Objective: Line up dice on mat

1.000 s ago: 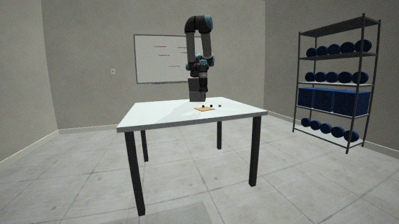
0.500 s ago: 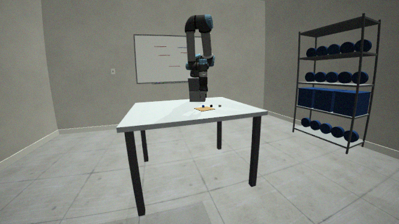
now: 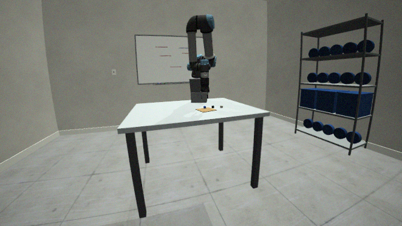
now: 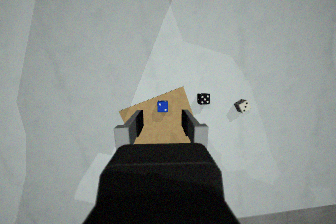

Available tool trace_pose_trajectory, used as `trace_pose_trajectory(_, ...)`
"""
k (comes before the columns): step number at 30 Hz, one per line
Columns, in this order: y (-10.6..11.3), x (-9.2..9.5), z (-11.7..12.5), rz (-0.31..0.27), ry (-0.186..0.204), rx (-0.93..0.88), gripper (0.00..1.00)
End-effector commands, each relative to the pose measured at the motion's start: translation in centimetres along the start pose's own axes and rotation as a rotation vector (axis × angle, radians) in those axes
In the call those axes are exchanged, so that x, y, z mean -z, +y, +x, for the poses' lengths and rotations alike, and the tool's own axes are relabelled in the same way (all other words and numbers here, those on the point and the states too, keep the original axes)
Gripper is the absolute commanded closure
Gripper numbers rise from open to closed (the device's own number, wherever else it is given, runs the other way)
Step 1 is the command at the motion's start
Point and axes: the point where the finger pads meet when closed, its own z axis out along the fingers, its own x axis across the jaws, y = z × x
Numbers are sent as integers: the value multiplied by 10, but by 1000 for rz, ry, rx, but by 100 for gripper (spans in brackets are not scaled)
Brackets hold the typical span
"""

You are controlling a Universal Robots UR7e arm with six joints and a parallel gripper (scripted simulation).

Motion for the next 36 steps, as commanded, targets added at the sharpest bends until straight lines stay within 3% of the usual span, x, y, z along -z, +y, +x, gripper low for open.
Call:
trace_pose_trajectory(1,0,0,0,-1,0,0,0)
trace_pose_trajectory(24,0,-1,9,0,0,-103,0)
trace_pose_trajectory(36,-1,-3,27,3,1,-323,0)
